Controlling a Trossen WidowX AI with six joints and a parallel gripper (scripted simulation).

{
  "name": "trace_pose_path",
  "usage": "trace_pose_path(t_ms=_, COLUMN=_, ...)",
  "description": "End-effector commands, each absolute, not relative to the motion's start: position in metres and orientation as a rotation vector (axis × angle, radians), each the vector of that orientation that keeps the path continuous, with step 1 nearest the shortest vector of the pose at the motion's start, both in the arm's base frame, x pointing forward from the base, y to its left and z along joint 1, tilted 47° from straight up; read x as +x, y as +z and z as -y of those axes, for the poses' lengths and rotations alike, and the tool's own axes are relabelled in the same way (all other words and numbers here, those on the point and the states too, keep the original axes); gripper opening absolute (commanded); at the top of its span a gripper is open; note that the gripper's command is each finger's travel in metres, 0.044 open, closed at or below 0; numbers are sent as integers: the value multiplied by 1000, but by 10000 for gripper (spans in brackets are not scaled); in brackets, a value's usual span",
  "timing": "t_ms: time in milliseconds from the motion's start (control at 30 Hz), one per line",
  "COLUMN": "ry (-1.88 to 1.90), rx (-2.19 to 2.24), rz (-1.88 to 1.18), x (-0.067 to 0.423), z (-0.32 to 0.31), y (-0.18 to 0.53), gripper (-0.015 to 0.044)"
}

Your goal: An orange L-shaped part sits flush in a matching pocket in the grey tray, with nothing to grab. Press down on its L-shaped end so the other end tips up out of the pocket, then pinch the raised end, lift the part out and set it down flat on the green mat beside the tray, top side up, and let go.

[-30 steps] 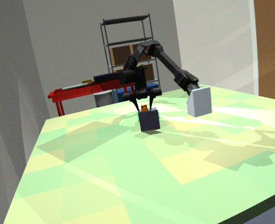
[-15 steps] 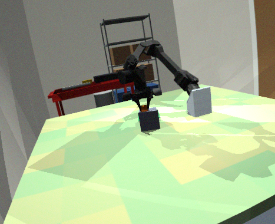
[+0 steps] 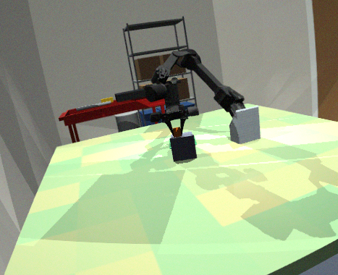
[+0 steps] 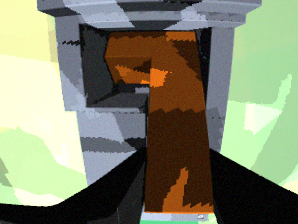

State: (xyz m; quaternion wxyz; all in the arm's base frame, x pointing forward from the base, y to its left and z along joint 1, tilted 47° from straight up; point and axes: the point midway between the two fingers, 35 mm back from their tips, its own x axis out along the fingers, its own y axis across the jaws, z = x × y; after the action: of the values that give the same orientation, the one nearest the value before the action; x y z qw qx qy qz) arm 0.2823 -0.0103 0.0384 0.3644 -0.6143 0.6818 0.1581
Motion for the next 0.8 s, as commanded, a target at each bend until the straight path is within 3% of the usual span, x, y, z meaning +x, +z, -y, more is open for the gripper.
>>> trace_pose_path(t_ms=0, ry=406, rx=-1576, rz=-1754, x=282, z=5, y=43, gripper=0)
trace_pose_path(t_ms=767, ry=408, rx=-1577, rz=-1754, x=281, z=-21, y=68, gripper=0)
